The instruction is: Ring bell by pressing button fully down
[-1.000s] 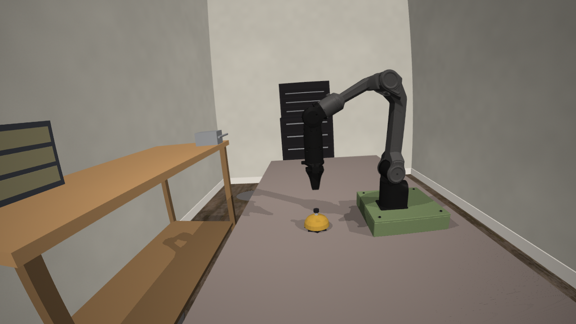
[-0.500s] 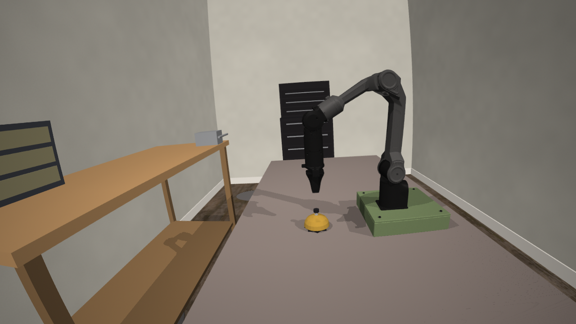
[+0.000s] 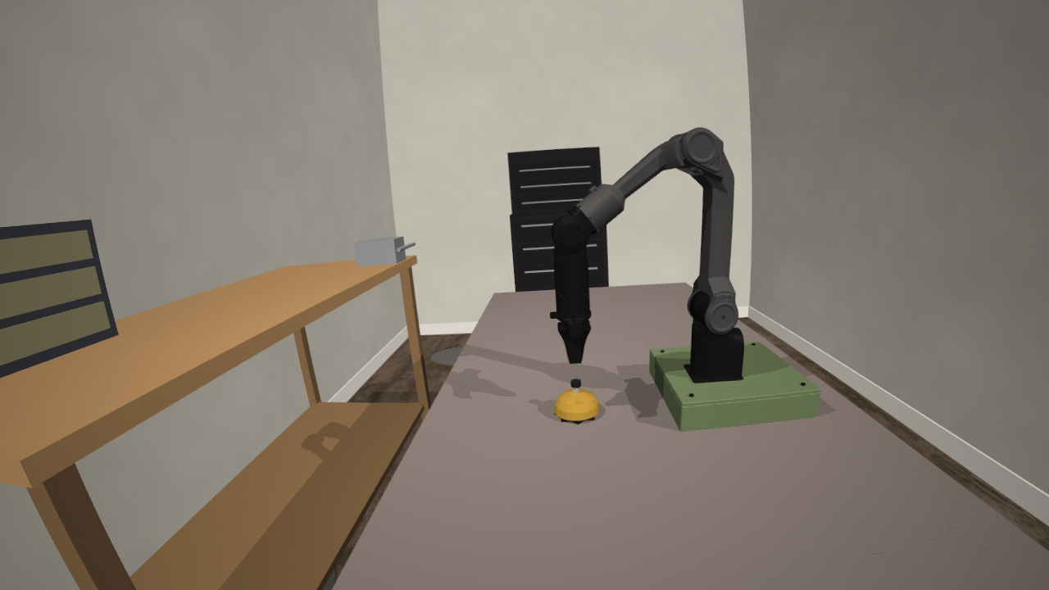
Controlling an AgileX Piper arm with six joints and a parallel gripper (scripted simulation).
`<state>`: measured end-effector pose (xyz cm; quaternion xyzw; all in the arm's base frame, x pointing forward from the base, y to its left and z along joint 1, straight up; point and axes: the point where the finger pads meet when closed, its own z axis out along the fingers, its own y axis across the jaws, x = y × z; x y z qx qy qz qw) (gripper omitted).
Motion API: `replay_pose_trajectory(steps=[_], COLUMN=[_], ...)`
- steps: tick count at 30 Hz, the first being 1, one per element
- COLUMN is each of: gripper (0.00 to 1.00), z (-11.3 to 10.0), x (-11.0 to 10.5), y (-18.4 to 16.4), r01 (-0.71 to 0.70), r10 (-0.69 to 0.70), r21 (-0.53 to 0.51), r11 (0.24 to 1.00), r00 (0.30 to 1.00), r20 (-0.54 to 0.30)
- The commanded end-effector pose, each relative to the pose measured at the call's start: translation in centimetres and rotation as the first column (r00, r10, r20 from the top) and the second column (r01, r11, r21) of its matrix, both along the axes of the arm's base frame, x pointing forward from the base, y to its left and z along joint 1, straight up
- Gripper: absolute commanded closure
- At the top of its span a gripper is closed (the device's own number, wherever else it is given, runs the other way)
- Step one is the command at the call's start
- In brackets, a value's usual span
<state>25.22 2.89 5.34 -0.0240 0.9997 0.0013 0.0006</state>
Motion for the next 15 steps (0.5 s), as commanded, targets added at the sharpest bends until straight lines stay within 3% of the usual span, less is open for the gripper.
replay_pose_trajectory(steps=[1,15], gripper=[1.0,1.0], z=[-0.5,-2.3], x=[0.0,0.0], y=[0.0,0.1], r01=[0.0,0.0], r10=[0.0,0.0], r21=[0.0,0.0], r11=[1.0,1.0], r00=[1.0,1.0], r20=[-0.003,-0.003])
